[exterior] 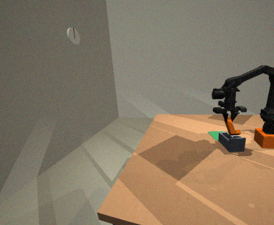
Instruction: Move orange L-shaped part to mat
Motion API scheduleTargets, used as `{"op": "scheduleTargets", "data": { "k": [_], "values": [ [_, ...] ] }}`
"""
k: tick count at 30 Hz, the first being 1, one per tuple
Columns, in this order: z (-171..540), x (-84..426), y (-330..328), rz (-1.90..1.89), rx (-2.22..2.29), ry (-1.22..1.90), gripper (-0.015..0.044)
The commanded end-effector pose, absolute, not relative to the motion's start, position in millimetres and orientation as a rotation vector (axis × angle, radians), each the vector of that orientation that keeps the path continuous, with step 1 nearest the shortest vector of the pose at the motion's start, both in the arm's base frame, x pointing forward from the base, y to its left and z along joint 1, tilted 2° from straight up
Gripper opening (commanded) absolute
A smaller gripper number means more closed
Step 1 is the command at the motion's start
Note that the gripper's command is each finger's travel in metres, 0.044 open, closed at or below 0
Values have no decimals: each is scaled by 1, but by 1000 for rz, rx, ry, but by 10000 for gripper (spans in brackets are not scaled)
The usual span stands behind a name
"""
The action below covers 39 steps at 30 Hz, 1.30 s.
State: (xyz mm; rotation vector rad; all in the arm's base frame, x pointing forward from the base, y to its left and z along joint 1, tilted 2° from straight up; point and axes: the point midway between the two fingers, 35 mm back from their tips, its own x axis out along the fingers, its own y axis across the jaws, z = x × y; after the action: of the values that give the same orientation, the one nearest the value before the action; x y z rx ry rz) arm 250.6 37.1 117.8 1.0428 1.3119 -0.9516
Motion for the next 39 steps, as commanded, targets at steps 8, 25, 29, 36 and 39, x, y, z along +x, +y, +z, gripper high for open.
{"op": "scheduleTargets", "data": {
  "k": [8,25,29,36,39],
  "values": [
    [115,259,-1,-950,1042,1312,0],
    [113,271,-71,-953,1038,1308,0],
    [113,275,-91,-954,1037,1306,0],
    [113,280,-116,-955,1035,1305,0],
    [112,280,-116,-955,1035,1305,0]
  ]
}}
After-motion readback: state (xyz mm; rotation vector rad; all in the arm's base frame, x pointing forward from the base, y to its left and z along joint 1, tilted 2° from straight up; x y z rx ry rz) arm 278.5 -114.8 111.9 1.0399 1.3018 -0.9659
